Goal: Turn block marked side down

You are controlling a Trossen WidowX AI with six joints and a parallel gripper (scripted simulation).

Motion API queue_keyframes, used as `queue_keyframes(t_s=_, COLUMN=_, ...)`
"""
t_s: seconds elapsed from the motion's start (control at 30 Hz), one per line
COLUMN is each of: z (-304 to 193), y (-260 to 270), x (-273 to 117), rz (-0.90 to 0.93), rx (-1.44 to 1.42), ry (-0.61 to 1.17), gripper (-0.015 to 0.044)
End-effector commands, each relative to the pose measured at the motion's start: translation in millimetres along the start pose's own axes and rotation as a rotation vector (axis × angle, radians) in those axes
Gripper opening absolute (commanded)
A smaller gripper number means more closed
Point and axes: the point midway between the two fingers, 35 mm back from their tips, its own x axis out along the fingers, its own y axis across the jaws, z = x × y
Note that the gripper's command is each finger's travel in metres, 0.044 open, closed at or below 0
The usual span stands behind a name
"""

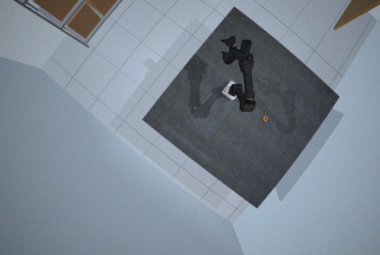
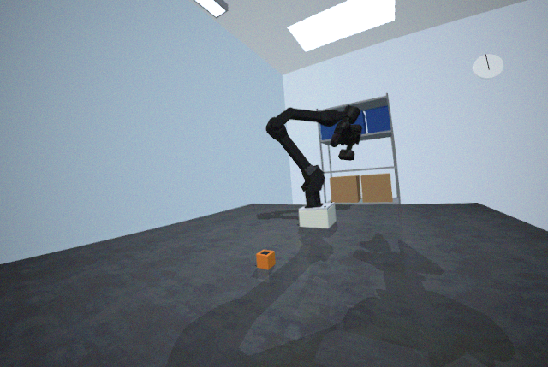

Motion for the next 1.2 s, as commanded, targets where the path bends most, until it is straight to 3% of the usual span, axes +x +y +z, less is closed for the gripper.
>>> queue_keyframes(t_s=0.0, z=-67.0, y=4.6, x=-17.5, rz=0.010, rx=0.299, ry=0.201, gripper=0.0440)
queue_keyframes(t_s=0.4, z=-189.5, y=45.4, x=-110.7, rz=-0.104, rx=0.898, ry=0.647, gripper=0.0440)
queue_keyframes(t_s=0.67, z=-250.0, y=120.0, x=-206.4, rz=-0.285, rx=1.503, ry=0.957, gripper=0.0440)
queue_keyframes(t_s=0.9, z=-260.2, y=202.1, x=-298.4, rz=-0.530, rx=2.011, ry=1.207, gripper=0.0440)
queue_keyframes(t_s=1.17, z=-221.8, y=302.1, x=-386.6, rz=-0.889, rx=2.545, ry=1.435, gripper=0.0440)
